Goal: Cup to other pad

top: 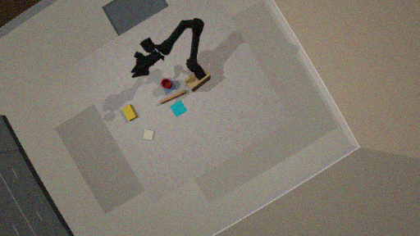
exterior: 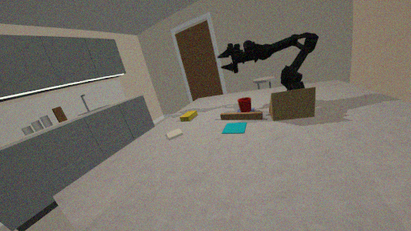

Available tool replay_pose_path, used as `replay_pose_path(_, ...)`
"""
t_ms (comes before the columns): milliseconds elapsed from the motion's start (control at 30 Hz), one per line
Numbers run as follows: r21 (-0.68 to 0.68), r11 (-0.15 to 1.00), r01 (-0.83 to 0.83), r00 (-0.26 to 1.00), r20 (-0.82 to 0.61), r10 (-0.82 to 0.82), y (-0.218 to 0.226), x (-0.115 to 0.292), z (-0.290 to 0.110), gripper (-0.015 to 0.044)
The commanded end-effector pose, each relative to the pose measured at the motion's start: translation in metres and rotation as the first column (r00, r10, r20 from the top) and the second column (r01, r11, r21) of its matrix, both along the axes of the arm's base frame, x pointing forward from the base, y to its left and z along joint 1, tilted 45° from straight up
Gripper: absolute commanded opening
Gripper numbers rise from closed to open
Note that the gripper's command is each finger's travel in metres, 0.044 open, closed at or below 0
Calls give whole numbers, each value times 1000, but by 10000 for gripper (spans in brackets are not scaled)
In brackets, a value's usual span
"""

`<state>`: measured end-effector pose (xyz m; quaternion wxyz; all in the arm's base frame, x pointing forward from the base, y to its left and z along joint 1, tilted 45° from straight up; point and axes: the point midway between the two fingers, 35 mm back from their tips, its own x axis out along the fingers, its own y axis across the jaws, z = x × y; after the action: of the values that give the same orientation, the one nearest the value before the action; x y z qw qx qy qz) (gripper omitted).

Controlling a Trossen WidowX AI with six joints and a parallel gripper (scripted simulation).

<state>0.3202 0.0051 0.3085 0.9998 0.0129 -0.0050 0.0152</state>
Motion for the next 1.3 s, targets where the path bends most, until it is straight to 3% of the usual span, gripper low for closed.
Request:
replay_pose_path(0, -6, 1000, 4, 1000, -18, -4, 0, 1, -4, 374)
replay_pose_path(100, -112, 993, 39, 959, -276, -69, -1, 11, -59, 295)
replay_pose_path(200, -288, 958, -4, 816, -554, -163, -2, 4, -123, 216)
replay_pose_path(300, -422, 900, -108, 656, -710, -255, -6, -15, -163, 148)
replay_pose_path(400, -527, 806, -271, 468, -803, -368, -13, -40, -192, 148)
replay_pose_path(533, -561, 603, -567, 209, -806, -553, -27, -80, -209, 148)
replay_pose_path(600, -499, 458, -736, 90, -743, -663, -36, -100, -206, 148)
replay_pose_path(667, -446, 383, -809, 46, -697, -715, -41, -105, -201, 148)
replay_pose_path(1267, -438, 373, -818, 41, -691, -721, -42, -103, -200, 148)
